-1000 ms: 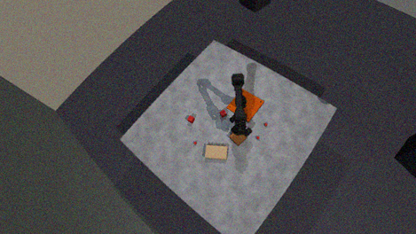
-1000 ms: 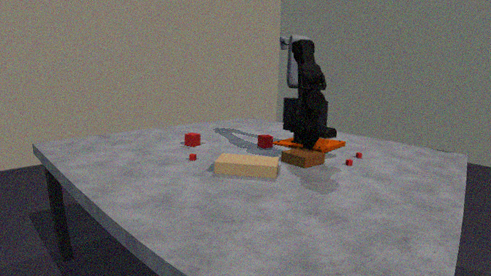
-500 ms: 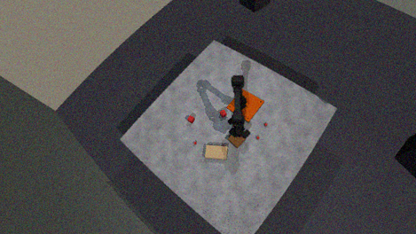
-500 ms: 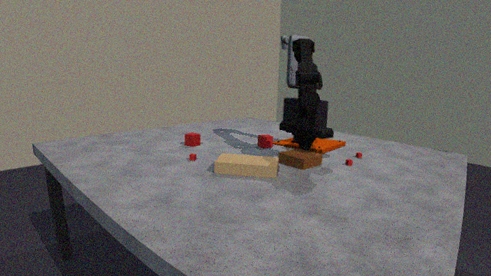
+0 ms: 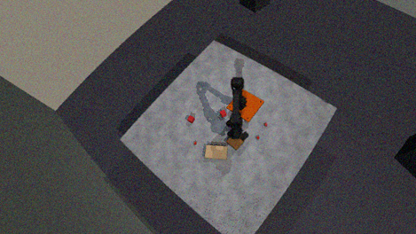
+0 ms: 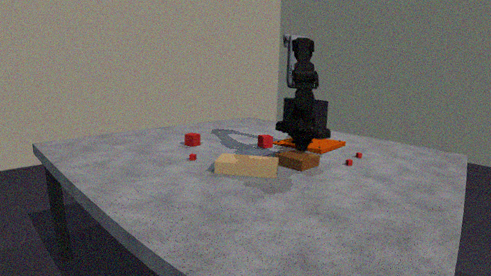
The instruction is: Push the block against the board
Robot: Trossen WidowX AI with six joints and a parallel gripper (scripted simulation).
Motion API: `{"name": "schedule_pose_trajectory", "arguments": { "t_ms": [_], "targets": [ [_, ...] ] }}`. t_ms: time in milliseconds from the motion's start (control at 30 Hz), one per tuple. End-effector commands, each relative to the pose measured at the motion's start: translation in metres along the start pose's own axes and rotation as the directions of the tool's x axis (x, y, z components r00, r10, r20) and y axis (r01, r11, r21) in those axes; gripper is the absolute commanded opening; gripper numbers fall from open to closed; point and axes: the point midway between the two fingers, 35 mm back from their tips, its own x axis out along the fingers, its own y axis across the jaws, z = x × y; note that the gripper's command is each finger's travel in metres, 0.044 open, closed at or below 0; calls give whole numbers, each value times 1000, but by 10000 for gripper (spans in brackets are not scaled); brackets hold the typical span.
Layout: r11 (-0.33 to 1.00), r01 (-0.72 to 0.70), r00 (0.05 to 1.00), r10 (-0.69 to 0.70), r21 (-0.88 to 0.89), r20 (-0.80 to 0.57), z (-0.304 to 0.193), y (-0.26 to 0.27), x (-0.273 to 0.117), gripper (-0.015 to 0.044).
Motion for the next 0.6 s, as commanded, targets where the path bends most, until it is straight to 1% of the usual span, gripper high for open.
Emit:
{"name": "schedule_pose_trajectory", "arguments": {
  "t_ms": [0,567],
  "targets": [
    [1000,6,1000,-6,1,2,8,0,1,0],
    [1000,6,1000,-6,1,4,32,4,1,0]
  ]
}}
